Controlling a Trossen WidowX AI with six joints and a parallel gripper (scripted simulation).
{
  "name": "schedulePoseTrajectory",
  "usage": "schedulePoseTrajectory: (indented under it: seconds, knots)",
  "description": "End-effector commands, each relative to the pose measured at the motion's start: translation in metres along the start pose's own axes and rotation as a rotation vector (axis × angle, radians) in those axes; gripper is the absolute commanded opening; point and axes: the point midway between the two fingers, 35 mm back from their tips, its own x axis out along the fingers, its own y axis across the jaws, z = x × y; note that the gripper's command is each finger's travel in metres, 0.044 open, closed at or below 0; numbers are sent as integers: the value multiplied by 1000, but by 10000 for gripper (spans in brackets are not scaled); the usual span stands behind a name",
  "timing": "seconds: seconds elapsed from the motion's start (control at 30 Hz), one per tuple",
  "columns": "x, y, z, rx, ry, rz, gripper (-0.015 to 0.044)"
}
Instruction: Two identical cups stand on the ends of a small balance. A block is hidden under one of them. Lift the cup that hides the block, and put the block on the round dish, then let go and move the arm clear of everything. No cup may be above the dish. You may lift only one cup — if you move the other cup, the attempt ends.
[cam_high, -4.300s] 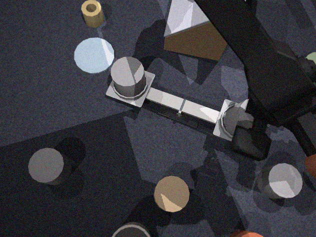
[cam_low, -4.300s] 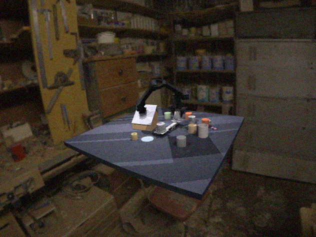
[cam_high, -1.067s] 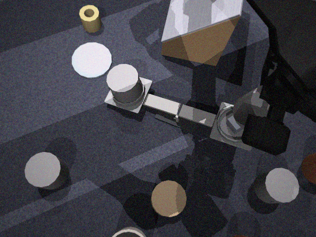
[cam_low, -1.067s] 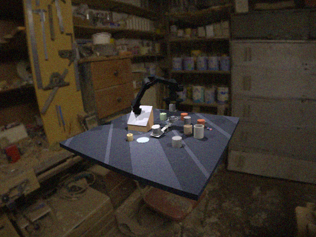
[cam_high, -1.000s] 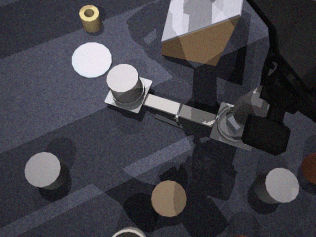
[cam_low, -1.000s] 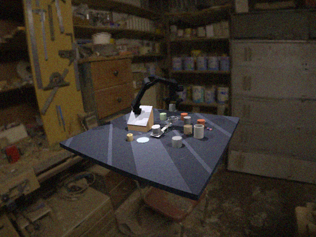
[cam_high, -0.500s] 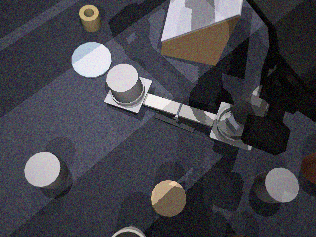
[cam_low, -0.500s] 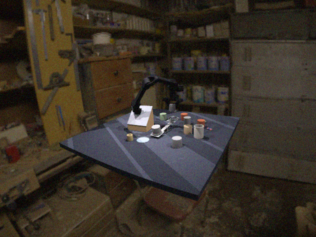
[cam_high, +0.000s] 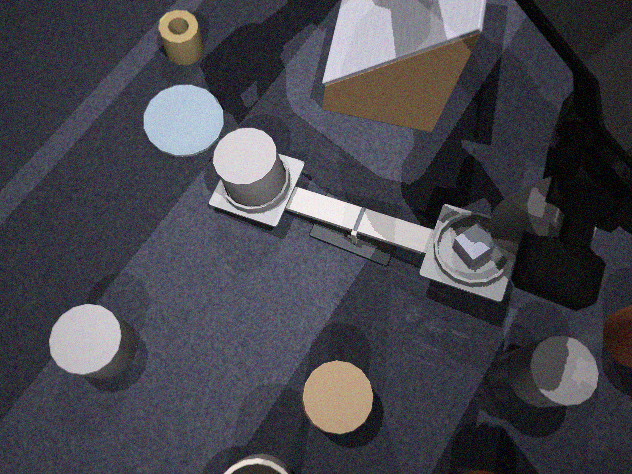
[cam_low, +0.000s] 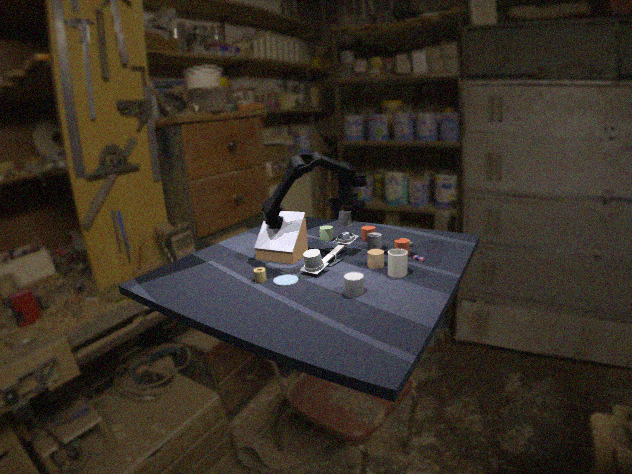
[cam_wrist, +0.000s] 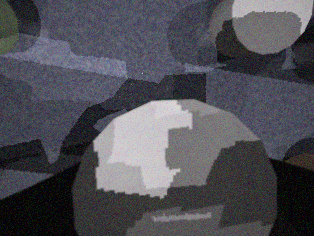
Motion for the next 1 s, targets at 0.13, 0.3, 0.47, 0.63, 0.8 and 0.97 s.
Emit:
schedulePoseTrajectory:
  seconds: [0.13, 0.3, 0.47, 0.63, 0.8, 0.97]
  knots:
    - [31, 31, 36, -1, -10, -4, 0]
    - [52, 50, 53, 1, -13, -5, 0]
    - [66, 63, 63, 2, -15, -6, 0]
    - [69, 63, 63, 2, -15, -6, 0]
    - [92, 63, 63, 3, -14, -6, 0]
    - [106, 63, 63, 3, -13, -7, 0]
